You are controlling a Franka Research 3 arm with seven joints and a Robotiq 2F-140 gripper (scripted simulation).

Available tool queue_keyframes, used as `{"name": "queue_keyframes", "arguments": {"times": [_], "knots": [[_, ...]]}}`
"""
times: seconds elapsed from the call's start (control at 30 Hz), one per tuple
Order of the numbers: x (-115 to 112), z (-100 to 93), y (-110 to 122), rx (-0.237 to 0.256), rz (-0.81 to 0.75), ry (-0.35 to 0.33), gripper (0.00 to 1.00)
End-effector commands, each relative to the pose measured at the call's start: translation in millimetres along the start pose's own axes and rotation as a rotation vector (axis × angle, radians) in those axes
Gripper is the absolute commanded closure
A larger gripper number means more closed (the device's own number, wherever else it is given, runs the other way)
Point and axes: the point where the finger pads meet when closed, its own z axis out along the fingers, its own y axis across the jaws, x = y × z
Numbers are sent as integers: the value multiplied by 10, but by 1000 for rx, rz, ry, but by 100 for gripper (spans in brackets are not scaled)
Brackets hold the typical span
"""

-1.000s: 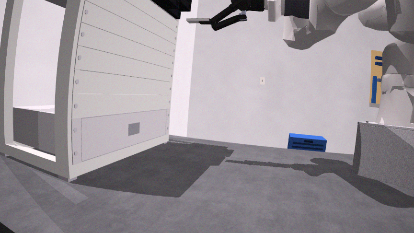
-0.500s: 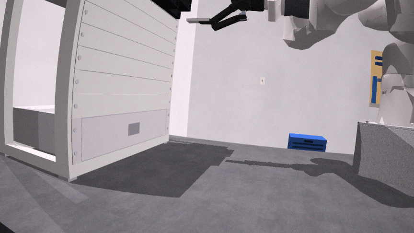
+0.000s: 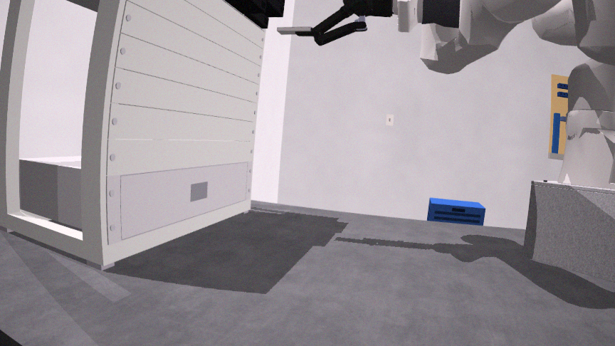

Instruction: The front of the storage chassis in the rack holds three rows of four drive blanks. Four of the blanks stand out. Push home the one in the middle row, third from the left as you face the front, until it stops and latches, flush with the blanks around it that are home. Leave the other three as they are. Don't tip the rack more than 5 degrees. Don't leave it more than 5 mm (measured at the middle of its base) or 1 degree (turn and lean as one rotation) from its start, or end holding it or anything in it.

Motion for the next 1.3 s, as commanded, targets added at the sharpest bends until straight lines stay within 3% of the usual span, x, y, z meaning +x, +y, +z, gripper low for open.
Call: {"name": "queue_keyframes", "arguments": {"times": [0.0,0.63,0.67,1.27], "knots": [[4,5,-2,2,-3,2,0],[4,5,-2,2,-3,2,0],[4,5,-2,2,-3,2,100],[4,5,-2,2,-3,2,100]]}}
